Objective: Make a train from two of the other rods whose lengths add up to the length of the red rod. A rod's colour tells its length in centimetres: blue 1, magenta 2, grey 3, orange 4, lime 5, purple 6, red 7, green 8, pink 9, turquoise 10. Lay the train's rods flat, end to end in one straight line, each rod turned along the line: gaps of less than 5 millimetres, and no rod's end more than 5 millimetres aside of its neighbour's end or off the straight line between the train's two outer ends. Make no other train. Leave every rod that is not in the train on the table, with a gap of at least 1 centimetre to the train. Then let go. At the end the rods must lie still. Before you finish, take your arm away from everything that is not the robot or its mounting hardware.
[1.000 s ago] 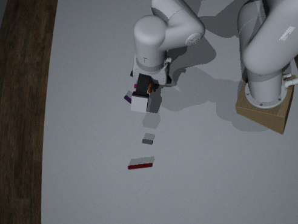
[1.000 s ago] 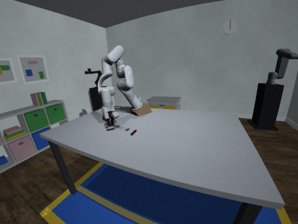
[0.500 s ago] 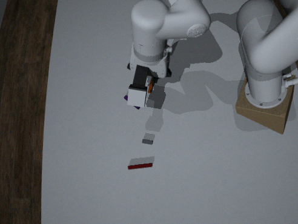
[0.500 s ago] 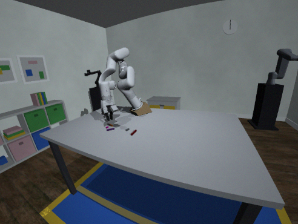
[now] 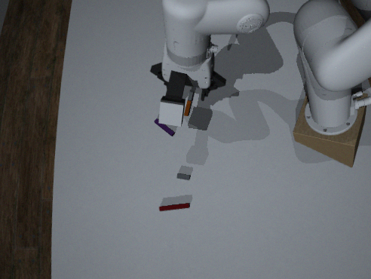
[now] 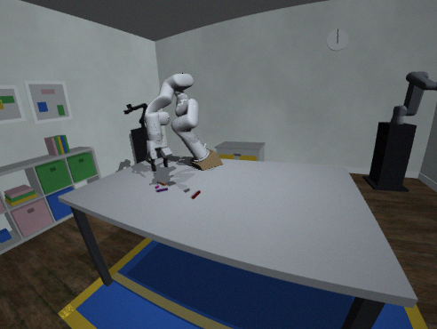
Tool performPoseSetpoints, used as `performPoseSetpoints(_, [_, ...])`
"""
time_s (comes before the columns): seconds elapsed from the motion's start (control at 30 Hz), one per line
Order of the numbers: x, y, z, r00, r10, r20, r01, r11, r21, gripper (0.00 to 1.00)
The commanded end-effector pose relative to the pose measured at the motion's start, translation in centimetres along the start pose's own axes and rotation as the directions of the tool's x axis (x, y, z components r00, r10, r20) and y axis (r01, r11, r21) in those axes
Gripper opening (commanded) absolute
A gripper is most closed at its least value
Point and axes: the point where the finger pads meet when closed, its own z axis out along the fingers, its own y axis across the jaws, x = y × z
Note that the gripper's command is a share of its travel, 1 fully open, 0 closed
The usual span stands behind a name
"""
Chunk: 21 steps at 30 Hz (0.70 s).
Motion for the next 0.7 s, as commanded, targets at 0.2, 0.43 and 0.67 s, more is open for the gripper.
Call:
performPoseSetpoints(0.2, [0.01,0.1,-0.18,1.0,0.001,-0.001,-0.001,1.0,-0.003,1.0])
performPoseSetpoints(0.43, [0.01,0.1,-0.18,1.0,0.001,-0.001,-0.001,1.0,-0.003,1.0])
performPoseSetpoints(0.67, [0.01,0.1,-0.62,1.0,0.001,-0.001,-0.001,1.0,-0.003,1.0])
